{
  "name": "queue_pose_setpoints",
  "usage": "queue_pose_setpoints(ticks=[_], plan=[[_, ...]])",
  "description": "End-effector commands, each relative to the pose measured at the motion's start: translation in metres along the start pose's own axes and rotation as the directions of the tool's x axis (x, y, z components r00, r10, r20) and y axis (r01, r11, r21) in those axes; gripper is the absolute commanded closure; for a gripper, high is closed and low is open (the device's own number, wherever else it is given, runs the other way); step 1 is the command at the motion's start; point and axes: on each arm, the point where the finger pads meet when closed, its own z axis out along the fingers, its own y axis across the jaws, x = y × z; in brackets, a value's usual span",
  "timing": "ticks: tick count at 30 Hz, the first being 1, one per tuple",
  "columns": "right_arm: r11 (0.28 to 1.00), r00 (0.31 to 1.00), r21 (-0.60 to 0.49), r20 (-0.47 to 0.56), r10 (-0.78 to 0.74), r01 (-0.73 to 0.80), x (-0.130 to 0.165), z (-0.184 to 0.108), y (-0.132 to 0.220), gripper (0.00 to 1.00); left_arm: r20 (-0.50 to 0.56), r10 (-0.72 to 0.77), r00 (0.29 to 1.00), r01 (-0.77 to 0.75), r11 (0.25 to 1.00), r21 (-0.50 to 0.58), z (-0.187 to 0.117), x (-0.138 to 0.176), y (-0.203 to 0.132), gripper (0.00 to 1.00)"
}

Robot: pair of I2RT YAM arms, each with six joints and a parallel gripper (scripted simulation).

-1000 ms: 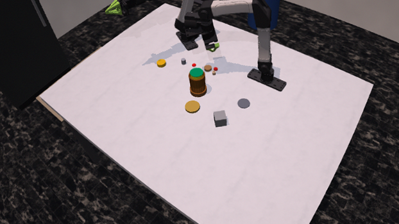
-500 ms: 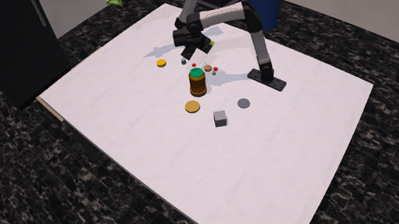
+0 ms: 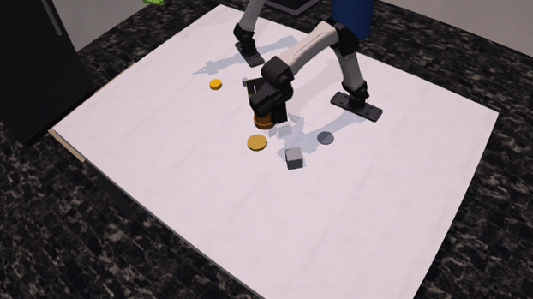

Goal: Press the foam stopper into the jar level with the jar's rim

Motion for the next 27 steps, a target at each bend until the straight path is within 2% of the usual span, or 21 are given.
queue_pose_setpoints(ticks=[1,14,15,17,18,22,23,27], plan=[[1.000,1.000,-0.014,-0.020,0.007,-0.007,0.005,0.006,0.006,1.00,-0.056,-0.211,0.976,0.216,0.971,0.098,-0.003,0.007,0.003,0.02],[1.000,1.000,-0.013,-0.013,0.009,-0.009,0.004,0.007,0.006,1.00,-0.026,-0.201,0.979,0.203,0.977,0.061,0.008,0.007,0.008,0.02],[1.000,1.000,-0.015,0.008,0.009,-0.009,-0.003,0.002,0.007,1.00,-0.022,-0.228,0.973,0.229,0.973,0.040,0.015,-0.003,0.006,0.02],[1.000,1.000,-0.002,0.009,0.008,-0.008,-0.003,0.002,0.002,1.00,-0.021,-0.208,0.978,0.209,0.976,0.053,0.011,0.003,0.005,0.02],[1.000,1.000,-0.004,0.007,0.009,-0.009,-0.003,0.001,0.002,1.00,-0.012,-0.174,0.985,0.175,0.982,0.068,0.007,0.005,-0.009,0.02],[1.000,1.000,-0.004,0.007,0.009,-0.009,-0.003,0.001,0.002,1.00,-0.013,-0.187,0.982,0.187,0.980,0.071,0.005,0.005,-0.001,0.02],[1.000,1.000,-0.004,0.007,0.008,-0.008,-0.003,0.001,0.002,1.00,-0.017,-0.224,0.974,0.225,0.973,0.045,0.013,-0.004,0.008,0.02],[1.000,1.000,-0.004,0.007,0.008,-0.008,-0.003,0.001,0.002,1.00,-0.018,-0.225,0.974,0.226,0.973,0.040,0.018,-0.011,0.007,0.02]])
